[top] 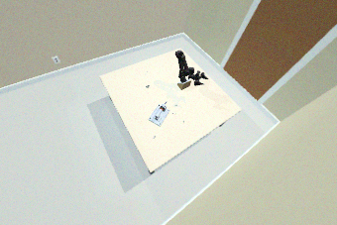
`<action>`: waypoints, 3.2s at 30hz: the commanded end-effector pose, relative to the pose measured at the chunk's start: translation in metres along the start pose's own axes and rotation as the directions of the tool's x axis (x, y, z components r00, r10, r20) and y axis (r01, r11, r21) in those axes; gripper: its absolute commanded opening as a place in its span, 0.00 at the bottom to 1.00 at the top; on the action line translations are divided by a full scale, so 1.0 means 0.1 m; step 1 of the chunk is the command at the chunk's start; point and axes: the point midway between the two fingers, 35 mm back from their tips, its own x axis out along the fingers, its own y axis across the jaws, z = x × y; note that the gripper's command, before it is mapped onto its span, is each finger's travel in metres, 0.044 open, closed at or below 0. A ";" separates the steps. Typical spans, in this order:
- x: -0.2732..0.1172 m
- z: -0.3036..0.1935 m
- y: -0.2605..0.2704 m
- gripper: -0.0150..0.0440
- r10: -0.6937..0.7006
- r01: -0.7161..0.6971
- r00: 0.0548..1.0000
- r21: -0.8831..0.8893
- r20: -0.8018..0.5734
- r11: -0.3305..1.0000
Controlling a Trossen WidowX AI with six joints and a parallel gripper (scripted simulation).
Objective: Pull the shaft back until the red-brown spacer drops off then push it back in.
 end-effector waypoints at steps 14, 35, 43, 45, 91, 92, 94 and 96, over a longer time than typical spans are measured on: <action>-0.87 -0.39 -2.02 1.00 -0.703 0.174 0.703 0.984 -0.108 0.023; -2.74 -1.45 -2.90 1.00 -0.890 -0.924 0.024 0.331 -0.455 -0.194; -2.83 -1.54 -2.92 1.00 -0.877 -0.955 -0.018 0.267 -0.479 -0.126; -2.83 -1.54 -2.92 1.00 -0.877 -0.955 -0.018 0.267 -0.479 -0.126; -2.82 -1.56 -2.98 1.00 -0.877 -0.955 -0.018 0.267 -0.479 -0.126; -2.82 -1.57 -3.00 1.00 -0.877 -0.956 -0.018 0.267 -0.479 -0.126; -2.82 -1.58 -3.02 1.00 -0.877 -0.956 -0.018 0.267 -0.479 -0.126; -2.82 -1.59 -3.05 1.00 -0.877 -0.956 -0.018 0.267 -0.479 -0.126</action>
